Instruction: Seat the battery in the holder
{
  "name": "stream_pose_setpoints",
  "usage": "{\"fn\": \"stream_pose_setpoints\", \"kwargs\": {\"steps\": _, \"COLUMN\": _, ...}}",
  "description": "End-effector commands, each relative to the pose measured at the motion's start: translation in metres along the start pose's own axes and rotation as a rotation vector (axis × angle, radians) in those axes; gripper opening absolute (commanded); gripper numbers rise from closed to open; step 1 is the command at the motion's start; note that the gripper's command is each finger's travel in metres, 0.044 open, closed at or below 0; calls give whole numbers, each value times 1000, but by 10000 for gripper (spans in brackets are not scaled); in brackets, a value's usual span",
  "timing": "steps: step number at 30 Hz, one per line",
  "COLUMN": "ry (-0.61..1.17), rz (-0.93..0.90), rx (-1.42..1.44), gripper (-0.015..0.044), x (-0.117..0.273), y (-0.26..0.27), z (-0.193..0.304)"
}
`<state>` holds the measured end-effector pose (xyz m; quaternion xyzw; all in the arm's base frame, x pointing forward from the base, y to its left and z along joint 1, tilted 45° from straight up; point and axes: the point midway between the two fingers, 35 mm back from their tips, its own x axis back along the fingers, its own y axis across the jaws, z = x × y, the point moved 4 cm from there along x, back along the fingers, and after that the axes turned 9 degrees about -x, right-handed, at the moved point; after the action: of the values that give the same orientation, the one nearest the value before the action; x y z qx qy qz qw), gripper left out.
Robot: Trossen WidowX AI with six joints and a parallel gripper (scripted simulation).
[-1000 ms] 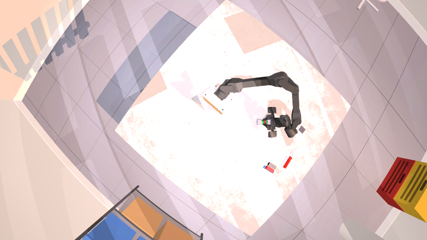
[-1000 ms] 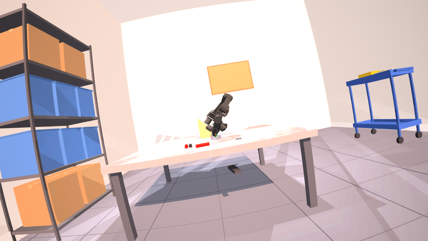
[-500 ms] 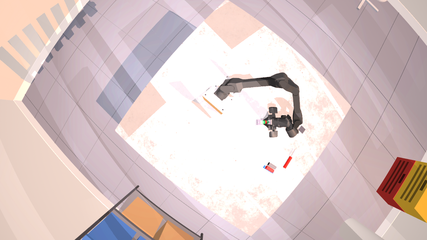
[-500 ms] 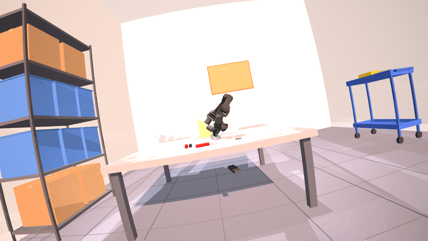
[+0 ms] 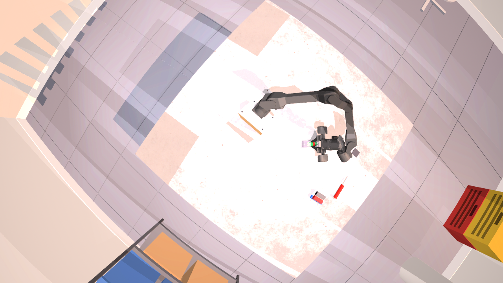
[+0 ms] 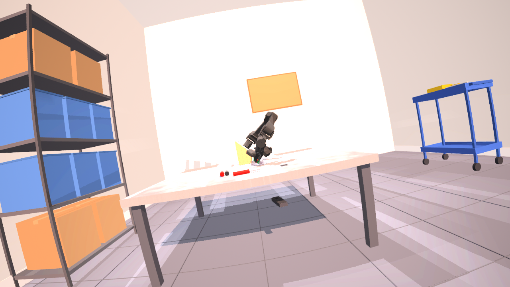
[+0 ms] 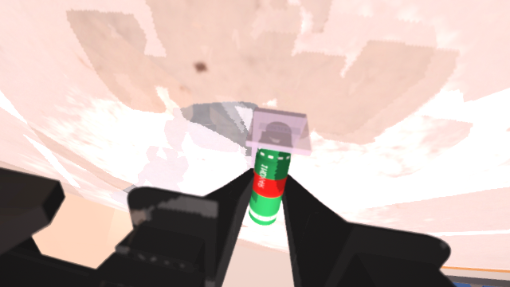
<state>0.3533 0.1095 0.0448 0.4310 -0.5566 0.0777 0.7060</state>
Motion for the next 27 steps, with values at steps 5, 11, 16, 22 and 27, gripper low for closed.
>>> {"fn": "stream_pose_setpoints", "kwargs": {"steps": 5, "ry": -65, "rz": -1, "rx": -3, "gripper": 82, "x": -1, "y": -3, "z": -2}}
{"fn": "stream_pose_setpoints", "kwargs": {"steps": 11, "ry": -97, "rz": -6, "rx": -9, "gripper": 82, "x": -3, "y": -4, "z": 0}}
{"fn": "stream_pose_setpoints", "kwargs": {"steps": 16, "ry": -124, "rz": -9, "rx": -10, "gripper": 82, "x": -4, "y": -5, "z": 1}}
{"fn": "stream_pose_setpoints", "kwargs": {"steps": 22, "ry": -157, "rz": -14, "rx": -11, "gripper": 82, "x": -6, "y": -6, "z": 2}}
{"fn": "stream_pose_setpoints", "kwargs": {"steps": 27, "ry": -184, "rz": -19, "rx": -13, "gripper": 82, "x": -7, "y": -7, "z": 4}}
